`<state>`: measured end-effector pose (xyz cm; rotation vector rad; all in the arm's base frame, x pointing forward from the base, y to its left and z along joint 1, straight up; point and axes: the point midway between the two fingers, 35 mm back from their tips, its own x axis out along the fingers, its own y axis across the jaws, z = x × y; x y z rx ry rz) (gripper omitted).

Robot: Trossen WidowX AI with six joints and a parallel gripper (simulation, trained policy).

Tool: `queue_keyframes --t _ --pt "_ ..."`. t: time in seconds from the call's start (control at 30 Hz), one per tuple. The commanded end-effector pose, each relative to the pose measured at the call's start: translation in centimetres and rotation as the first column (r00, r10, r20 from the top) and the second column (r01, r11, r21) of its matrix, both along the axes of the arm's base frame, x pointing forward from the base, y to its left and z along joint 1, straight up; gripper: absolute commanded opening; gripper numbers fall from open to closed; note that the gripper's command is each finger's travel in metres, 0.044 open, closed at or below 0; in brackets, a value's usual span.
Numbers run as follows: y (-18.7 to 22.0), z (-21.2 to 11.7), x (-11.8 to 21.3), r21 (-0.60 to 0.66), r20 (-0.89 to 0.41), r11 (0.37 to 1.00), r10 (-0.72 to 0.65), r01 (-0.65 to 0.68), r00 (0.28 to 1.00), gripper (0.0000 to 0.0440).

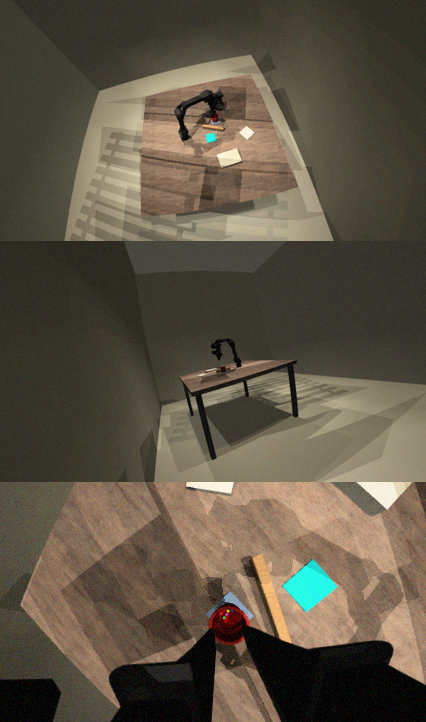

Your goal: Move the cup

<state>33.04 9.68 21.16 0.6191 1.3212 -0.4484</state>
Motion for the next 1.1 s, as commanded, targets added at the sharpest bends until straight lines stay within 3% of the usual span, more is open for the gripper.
queue_keyframes --t 0.0,0.47,1.07 --pt "-0.1 -1.2 -0.3 -0.026 -0.06 1.0 -0.011 0.009 0.998 0.0138" --pt "-0.4 -5.4 -1.6 -0.107 -0.209 0.994 -0.048 0.026 0.977 0.0162" --pt "-0.2 -11.0 -2.7 -0.163 -0.301 0.987 -0.052 0.002 0.952 0.0175"
